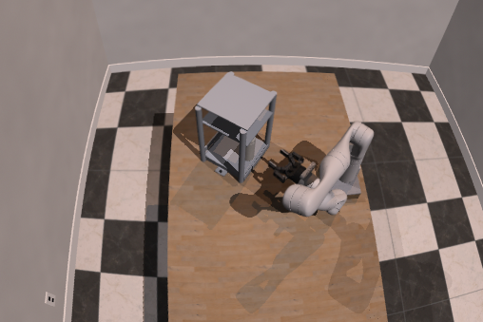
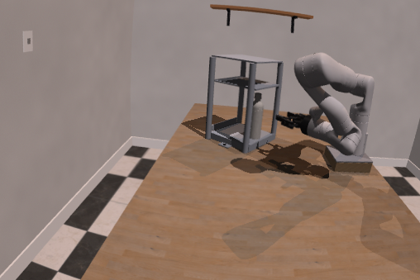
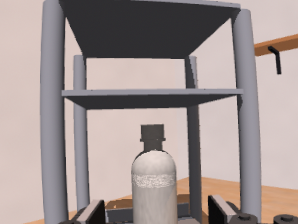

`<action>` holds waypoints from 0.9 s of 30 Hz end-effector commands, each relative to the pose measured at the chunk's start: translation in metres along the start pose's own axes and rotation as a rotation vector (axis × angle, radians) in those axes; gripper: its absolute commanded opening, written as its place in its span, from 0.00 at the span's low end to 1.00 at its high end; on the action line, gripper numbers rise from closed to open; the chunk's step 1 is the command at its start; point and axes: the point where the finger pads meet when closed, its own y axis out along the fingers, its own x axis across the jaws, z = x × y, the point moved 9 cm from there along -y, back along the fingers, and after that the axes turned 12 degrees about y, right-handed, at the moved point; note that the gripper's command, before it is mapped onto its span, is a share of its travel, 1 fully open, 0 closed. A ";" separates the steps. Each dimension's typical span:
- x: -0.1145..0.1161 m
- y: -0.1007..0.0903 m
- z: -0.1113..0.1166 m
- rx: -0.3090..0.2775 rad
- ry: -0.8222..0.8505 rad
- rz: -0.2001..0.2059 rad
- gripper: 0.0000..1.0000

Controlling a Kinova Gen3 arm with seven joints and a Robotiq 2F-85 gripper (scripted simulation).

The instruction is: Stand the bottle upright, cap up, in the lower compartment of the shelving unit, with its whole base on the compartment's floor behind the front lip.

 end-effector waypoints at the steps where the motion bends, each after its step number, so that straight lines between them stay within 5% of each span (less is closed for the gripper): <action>1: -0.005 0.000 0.011 -0.002 0.014 0.001 0.78; 27: -0.014 0.000 0.058 -0.002 0.014 0.001 0.78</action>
